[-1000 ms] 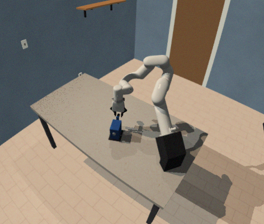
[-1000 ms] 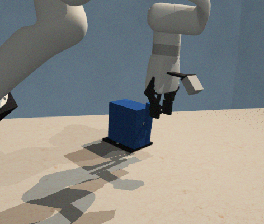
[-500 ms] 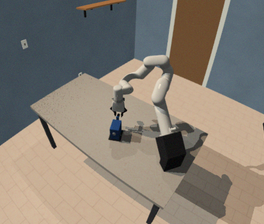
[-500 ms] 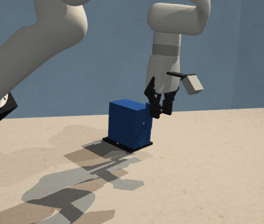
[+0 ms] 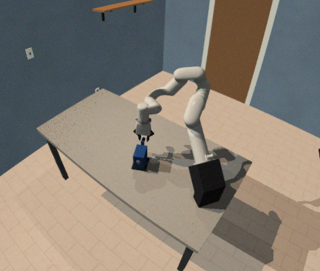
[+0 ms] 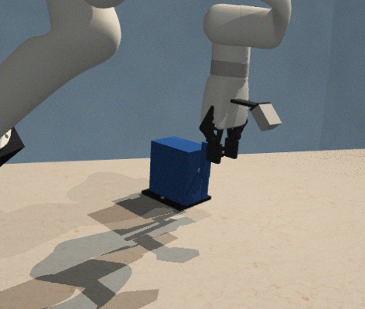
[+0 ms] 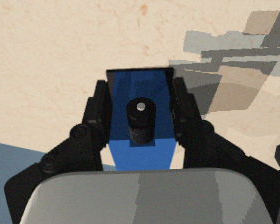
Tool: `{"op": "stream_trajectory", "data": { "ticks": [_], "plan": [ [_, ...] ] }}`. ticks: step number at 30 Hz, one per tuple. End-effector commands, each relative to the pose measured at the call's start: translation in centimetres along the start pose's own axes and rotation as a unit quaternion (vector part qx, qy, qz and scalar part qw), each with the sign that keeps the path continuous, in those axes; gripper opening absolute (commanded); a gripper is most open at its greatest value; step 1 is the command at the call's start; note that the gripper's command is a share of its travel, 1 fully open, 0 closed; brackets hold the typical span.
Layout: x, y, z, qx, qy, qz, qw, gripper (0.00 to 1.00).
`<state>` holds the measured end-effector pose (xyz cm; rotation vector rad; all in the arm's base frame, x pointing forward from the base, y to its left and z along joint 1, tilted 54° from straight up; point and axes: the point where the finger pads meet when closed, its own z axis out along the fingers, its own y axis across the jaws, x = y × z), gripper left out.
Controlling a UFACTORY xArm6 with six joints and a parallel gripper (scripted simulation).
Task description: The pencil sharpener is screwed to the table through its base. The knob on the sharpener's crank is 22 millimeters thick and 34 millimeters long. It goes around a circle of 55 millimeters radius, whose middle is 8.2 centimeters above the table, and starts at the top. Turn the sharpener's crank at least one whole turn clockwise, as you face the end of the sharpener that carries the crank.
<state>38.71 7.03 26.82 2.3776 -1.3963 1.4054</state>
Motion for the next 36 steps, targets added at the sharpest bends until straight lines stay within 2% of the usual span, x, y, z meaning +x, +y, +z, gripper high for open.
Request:
{"op": "stream_trajectory", "data": {
  "ticks": [1, 17, 36],
  "plan": [
    [0.0, -0.1, -0.1, 0.001, 0.0, 0.001, 1.0, 0.54],
    [0.0, -0.1, -0.6, 0.001, 0.0, 0.001, 1.0, 0.54],
    [0.0, -0.1, -4.9, 0.001, 0.0, 0.001, 1.0, 0.54]
  ]
}}
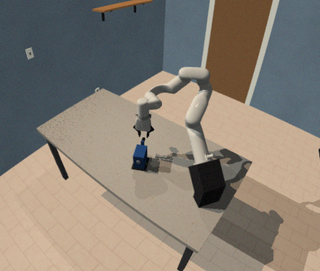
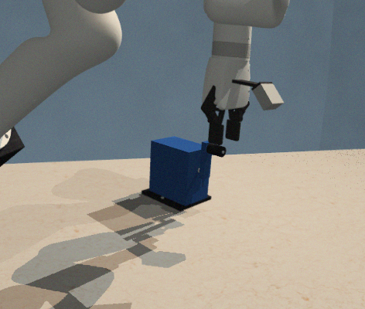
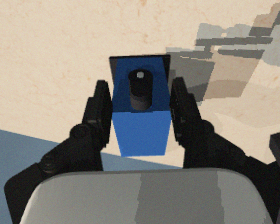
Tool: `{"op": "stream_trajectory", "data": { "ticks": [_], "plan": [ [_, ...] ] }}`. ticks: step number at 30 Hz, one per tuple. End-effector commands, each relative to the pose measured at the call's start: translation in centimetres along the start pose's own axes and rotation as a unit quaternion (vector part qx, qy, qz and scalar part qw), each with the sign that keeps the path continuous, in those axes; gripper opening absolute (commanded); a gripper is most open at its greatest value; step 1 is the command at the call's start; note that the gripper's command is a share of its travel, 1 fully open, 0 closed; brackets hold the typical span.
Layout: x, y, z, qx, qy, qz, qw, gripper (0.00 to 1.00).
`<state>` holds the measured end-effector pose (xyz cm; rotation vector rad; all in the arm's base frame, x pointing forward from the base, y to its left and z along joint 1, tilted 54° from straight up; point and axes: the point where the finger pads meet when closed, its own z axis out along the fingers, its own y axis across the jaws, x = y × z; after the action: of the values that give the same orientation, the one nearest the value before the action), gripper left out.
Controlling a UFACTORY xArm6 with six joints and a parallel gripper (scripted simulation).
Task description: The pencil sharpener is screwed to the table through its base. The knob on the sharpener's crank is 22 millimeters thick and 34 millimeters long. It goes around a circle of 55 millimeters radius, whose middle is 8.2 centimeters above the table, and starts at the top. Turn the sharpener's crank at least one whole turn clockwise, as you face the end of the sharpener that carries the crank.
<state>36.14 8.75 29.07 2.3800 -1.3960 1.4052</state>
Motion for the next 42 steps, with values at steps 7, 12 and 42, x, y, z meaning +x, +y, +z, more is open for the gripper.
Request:
{"op": "stream_trajectory", "data": {
  "ticks": [7, 12, 42],
  "plan": [
    [0.0, 0.0, -2.6, 0.0, 0.001, 0.001, 1.0, 0.54],
    [0.0, 0.0, -3.1, 0.0, 0.001, 0.001, 1.0, 0.54],
    [0.0, 0.0, -3.2, 0.0, 0.001, 0.001, 1.0, 0.0]
  ]
}}
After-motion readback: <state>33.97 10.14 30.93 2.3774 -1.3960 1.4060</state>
